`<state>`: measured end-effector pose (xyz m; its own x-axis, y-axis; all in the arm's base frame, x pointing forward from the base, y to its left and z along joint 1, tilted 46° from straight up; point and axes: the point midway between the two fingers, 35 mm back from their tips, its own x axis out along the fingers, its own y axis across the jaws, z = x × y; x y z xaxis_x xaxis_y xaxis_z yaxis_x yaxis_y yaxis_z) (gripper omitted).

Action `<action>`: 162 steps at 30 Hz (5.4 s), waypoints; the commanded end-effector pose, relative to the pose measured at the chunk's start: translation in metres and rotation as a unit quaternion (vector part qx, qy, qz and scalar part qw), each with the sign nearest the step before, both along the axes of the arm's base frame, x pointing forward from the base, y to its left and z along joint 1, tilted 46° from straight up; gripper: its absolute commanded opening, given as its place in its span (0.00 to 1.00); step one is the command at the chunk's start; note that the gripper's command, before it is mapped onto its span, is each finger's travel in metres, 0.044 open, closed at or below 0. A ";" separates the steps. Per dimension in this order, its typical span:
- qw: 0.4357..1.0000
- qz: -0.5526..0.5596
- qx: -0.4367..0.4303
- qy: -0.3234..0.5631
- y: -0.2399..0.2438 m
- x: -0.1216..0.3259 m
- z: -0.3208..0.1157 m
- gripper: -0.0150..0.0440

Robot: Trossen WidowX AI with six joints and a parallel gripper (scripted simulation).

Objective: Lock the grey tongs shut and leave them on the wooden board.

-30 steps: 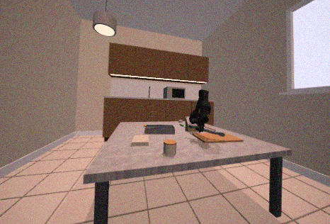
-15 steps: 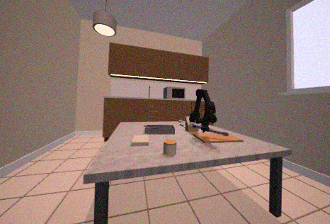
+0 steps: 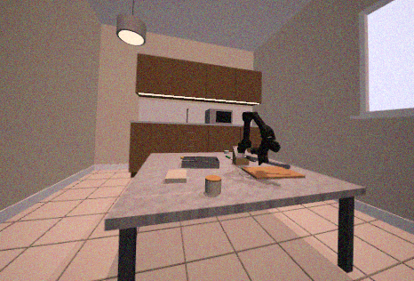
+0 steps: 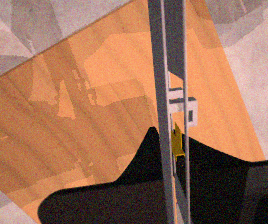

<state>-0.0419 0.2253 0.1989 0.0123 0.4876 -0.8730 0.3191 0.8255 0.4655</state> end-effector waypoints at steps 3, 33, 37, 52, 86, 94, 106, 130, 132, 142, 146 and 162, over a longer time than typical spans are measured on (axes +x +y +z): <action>1.000 0.007 0.016 -0.009 -0.004 -0.011 0.004 0.00; 0.991 0.061 0.119 -0.015 -0.037 -0.070 0.023 0.00; 0.988 0.068 0.135 -0.009 -0.042 -0.077 0.026 0.00; 0.987 0.081 0.137 0.006 -0.049 -0.082 0.025 0.00; 0.968 0.183 0.044 0.166 -0.059 -0.066 0.000 0.00; 0.953 0.211 0.062 0.208 -0.061 -0.066 0.004 0.00; 0.923 0.256 0.114 0.264 -0.064 -0.064 0.016 0.00; 0.860 0.322 0.245 0.312 -0.071 -0.058 0.042 0.00; 0.860 0.322 0.245 0.312 -0.071 -0.058 0.042 0.00; 0.860 0.322 0.245 0.312 -0.071 -0.058 0.042 0.00; 0.860 0.322 0.245 0.312 -0.071 -0.058 0.042 0.00; 0.861 0.320 0.241 0.312 -0.070 -0.058 0.042 0.00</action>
